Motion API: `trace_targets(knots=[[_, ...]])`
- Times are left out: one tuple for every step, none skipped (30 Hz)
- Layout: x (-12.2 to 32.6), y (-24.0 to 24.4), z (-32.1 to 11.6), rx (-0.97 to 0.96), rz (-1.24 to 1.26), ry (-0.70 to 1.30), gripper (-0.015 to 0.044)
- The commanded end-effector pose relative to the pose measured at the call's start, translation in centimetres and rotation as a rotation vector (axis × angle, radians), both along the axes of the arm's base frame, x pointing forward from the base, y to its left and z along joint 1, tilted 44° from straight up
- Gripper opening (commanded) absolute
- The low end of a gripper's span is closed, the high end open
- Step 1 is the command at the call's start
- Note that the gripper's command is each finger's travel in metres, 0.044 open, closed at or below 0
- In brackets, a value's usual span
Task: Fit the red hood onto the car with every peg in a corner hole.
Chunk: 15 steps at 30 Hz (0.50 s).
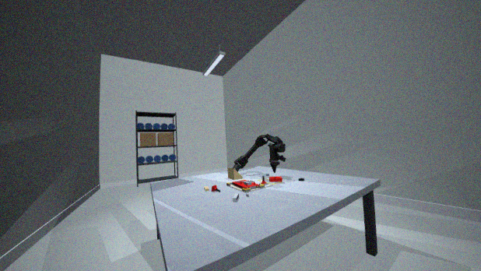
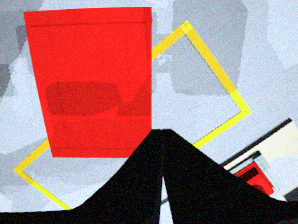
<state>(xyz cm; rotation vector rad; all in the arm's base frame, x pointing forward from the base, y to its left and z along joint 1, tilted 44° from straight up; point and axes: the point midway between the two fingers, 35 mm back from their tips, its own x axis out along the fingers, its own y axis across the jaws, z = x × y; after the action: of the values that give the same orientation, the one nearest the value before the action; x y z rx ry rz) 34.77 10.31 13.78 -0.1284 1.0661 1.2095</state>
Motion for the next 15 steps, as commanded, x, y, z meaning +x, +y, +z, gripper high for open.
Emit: trace_targets(knots=[[0.5,-2.4,2.0,0.0,-0.012,-0.014,0.0],[0.5,-3.0,2.7,0.0,-0.012,-0.014,0.0],[0.5,-3.7,3.3,0.0,-0.012,-0.013,0.0],[0.4,-4.2,3.8,0.001,-0.012,-0.013,0.0],[0.4,-4.6,4.2,0.001,-0.012,-0.013,0.0],[0.3,-4.7,4.3,0.001,-0.012,-0.013,0.0],[0.3,-4.7,4.3,0.001,-0.012,-0.013,0.0],[0.3,-4.7,4.3,0.001,-0.012,-0.013,0.0],[0.5,-4.4,4.0,0.006,-0.022,-0.017,0.0],[0.5,-4.4,4.0,0.006,-0.022,-0.017,0.0],[0.5,-4.4,4.0,0.006,-0.022,-0.017,0.0],[0.5,-4.4,4.0,0.006,-0.022,-0.017,0.0],[0.5,-4.4,4.0,0.006,-0.022,-0.017,0.0],[0.5,-4.4,4.0,0.006,-0.022,-0.017,0.0],[0.5,-4.4,4.0,0.006,-0.022,-0.017,0.0]])
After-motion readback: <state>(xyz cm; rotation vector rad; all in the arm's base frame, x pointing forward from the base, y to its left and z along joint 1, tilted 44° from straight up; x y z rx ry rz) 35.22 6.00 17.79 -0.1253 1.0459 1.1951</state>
